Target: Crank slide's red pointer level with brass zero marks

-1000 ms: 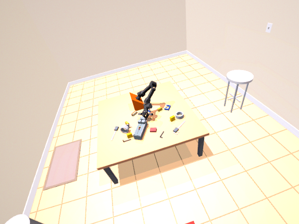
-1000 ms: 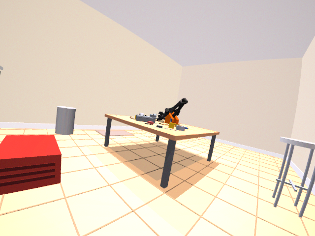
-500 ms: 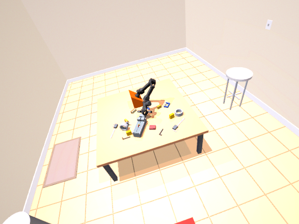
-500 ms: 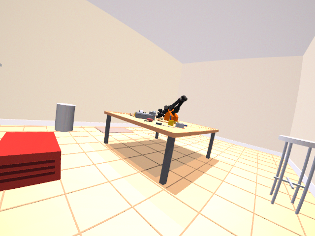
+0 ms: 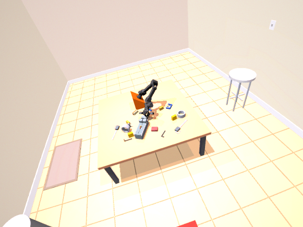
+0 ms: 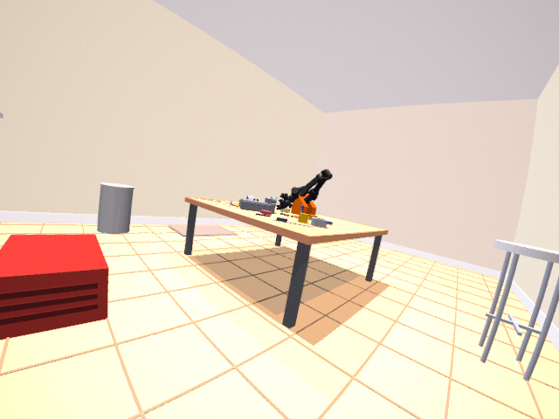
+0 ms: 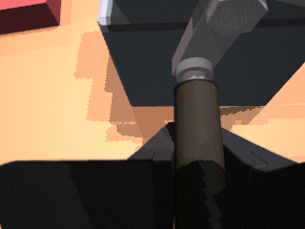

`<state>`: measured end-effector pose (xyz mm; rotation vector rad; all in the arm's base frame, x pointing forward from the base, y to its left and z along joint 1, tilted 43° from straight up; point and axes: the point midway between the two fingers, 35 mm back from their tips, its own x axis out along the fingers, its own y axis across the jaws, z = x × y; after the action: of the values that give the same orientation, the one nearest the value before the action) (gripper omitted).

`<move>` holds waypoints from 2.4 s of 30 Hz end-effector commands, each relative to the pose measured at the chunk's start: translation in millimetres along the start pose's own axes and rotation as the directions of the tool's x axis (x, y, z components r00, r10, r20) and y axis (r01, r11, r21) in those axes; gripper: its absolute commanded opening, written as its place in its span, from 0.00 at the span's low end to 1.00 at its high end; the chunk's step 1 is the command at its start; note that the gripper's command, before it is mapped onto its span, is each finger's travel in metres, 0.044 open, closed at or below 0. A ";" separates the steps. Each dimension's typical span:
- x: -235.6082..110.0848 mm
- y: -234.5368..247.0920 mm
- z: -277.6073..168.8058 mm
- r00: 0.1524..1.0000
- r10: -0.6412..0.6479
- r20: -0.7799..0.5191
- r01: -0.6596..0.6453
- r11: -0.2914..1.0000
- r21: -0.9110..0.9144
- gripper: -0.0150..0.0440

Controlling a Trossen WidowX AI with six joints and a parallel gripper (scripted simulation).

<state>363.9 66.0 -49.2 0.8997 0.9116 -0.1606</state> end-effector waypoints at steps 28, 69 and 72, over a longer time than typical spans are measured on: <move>0.4 -1.6 -0.3 1.000 0.000 -0.001 0.000 1.000 -0.001 0.25; -62.7 1.2 75.4 1.000 -0.006 0.001 0.006 1.000 -0.003 1.00; -82.3 1.1 95.1 1.000 -0.008 0.002 0.008 1.000 -0.003 1.00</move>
<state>370.1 -5.9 19.0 0.8952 0.9232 -0.1723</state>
